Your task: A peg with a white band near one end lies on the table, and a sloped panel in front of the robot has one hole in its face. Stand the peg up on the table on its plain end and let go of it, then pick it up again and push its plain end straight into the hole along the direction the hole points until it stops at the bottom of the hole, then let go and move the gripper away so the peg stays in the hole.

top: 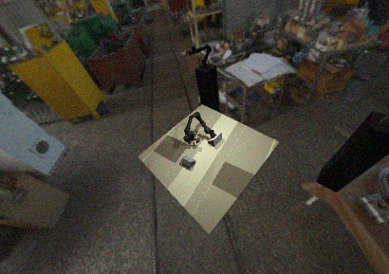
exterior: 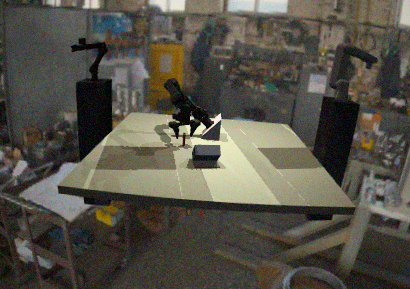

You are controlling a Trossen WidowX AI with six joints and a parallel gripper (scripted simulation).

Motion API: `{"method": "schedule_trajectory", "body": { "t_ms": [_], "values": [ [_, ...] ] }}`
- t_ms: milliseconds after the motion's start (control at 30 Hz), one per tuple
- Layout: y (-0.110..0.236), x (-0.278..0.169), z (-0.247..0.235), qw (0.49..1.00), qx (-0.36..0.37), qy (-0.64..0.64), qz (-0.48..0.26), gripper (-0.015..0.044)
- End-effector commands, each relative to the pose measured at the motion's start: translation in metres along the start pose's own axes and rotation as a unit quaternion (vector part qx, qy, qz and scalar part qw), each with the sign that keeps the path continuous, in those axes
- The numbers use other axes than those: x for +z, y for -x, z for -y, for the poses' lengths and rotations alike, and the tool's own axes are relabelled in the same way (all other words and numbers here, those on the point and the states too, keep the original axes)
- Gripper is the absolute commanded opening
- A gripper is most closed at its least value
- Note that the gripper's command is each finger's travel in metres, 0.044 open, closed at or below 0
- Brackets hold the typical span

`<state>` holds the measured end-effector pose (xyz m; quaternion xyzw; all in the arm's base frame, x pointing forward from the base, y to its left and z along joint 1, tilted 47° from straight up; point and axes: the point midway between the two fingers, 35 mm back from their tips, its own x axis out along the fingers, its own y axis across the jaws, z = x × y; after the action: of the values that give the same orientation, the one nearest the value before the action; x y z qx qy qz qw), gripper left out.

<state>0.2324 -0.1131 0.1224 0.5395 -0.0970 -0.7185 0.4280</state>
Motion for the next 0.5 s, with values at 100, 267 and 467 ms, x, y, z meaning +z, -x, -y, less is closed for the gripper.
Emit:
{"method": "schedule_trajectory", "body": {
  "t_ms": [100,267,467],
  "values": [
    [-0.0117,0.0023,0.0016,1.0,0.002,0.004,0.003,0.044],
    [-0.0105,0.0015,0.0001,1.0,0.001,0.0,0.001,0.0387],
    [-0.0105,0.0015,0.0001,1.0,0.001,0.0,0.001,0.023]
  ]
}}
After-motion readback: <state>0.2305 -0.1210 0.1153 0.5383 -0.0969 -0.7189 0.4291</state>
